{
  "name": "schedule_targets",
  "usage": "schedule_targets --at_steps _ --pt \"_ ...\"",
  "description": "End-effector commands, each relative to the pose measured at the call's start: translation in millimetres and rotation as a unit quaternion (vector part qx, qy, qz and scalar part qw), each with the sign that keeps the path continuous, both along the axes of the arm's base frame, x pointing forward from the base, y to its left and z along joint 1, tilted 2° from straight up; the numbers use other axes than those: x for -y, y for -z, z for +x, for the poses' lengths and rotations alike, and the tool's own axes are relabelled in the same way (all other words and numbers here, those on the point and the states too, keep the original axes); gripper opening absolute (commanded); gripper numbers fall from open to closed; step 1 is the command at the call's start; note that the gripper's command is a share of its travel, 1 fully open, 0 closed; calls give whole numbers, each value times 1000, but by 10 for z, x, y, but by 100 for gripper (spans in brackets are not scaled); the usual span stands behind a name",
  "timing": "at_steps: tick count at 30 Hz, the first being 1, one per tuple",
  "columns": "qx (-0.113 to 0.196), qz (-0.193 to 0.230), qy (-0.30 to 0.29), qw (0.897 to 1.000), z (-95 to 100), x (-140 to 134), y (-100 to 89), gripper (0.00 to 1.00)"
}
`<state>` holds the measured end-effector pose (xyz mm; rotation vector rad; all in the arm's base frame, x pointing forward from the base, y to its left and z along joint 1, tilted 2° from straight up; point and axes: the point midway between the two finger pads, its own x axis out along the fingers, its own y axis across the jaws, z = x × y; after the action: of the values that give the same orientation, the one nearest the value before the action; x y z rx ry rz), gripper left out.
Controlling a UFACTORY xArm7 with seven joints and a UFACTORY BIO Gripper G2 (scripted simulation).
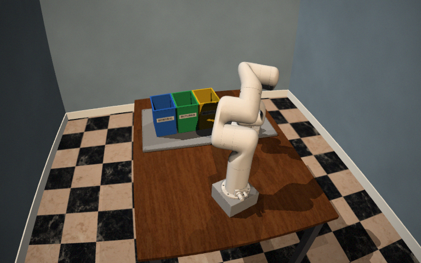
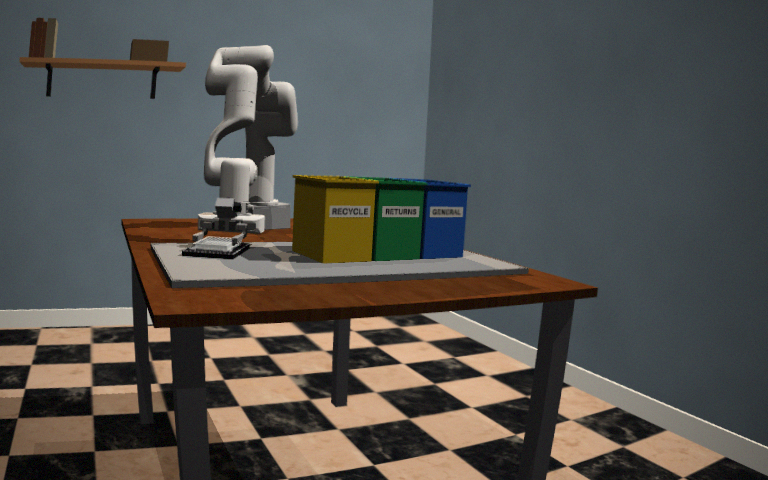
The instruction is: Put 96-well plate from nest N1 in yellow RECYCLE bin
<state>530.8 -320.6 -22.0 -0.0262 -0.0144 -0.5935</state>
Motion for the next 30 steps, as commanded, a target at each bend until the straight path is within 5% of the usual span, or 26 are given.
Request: schedule_targets --at_steps 1,30 --pt "2 -1 0 1000 13 7 -21 0" --pt "2 -1 0 1000 12 2 -187 0"
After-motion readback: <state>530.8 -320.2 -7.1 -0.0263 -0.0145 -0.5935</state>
